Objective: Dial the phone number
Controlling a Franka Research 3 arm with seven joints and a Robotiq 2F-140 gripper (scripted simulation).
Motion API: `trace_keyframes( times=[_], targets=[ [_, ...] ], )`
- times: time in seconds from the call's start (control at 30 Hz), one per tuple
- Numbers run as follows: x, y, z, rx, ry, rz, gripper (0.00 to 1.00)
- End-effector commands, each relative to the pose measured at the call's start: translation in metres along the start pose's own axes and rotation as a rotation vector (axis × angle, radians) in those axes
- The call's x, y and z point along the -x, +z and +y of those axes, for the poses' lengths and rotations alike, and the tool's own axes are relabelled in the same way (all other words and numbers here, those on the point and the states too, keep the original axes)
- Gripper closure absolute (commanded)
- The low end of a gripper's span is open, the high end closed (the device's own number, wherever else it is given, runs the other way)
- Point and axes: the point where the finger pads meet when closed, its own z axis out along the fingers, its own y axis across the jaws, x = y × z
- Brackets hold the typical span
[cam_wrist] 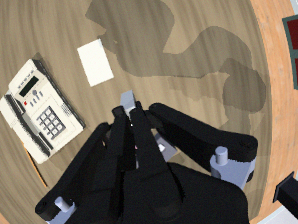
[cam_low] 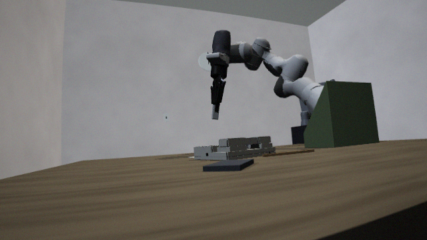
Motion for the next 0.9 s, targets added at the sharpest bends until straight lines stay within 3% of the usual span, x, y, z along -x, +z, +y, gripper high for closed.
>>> trace_keyframes(
  times=[0.0, 0.17, 0.3, 0.4, 0.87],
  targets=[
    [-0.017, 0.002, 0.002, -0.024, -0.041, 0.142, 1.00],
    [-0.012, -0.003, -0.008, -0.066, -0.144, 0.321, 1.00],
    [0.005, -0.014, -0.037, -0.124, -0.247, 0.456, 1.00],
    [0.004, -0.011, -0.047, -0.124, -0.247, 0.456, 1.00],
    [-0.009, 0.026, -0.168, -0.124, -0.247, 0.456, 1.00]
  ],
)
